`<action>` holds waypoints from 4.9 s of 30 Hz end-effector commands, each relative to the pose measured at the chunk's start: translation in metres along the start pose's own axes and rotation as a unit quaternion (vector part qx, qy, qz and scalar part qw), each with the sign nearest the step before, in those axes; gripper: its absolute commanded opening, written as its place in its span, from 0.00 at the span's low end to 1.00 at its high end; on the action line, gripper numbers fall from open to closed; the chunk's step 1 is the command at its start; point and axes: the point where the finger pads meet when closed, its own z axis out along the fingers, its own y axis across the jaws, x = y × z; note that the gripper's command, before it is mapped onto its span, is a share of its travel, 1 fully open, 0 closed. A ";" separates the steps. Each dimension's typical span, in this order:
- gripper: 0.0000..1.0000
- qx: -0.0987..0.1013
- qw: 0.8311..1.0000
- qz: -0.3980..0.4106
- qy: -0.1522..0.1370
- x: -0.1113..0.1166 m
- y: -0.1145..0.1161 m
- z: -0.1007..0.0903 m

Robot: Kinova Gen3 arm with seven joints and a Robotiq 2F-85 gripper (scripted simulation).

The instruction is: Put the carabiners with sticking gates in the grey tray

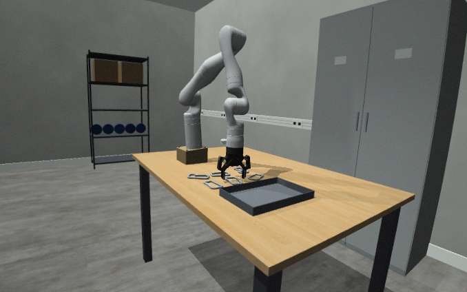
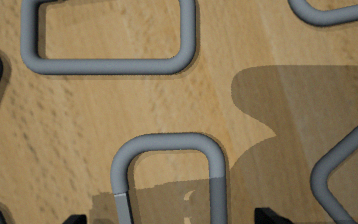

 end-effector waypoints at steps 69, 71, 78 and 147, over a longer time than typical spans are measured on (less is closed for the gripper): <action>1.00 0.006 1.000 0.005 0.012 0.000 0.004 -0.180; 1.00 0.006 1.000 0.005 0.012 0.000 0.004 -0.180; 1.00 0.006 1.000 0.005 0.012 0.000 0.004 -0.180; 1.00 0.002 0.937 0.350 0.004 -0.001 0.004 -0.276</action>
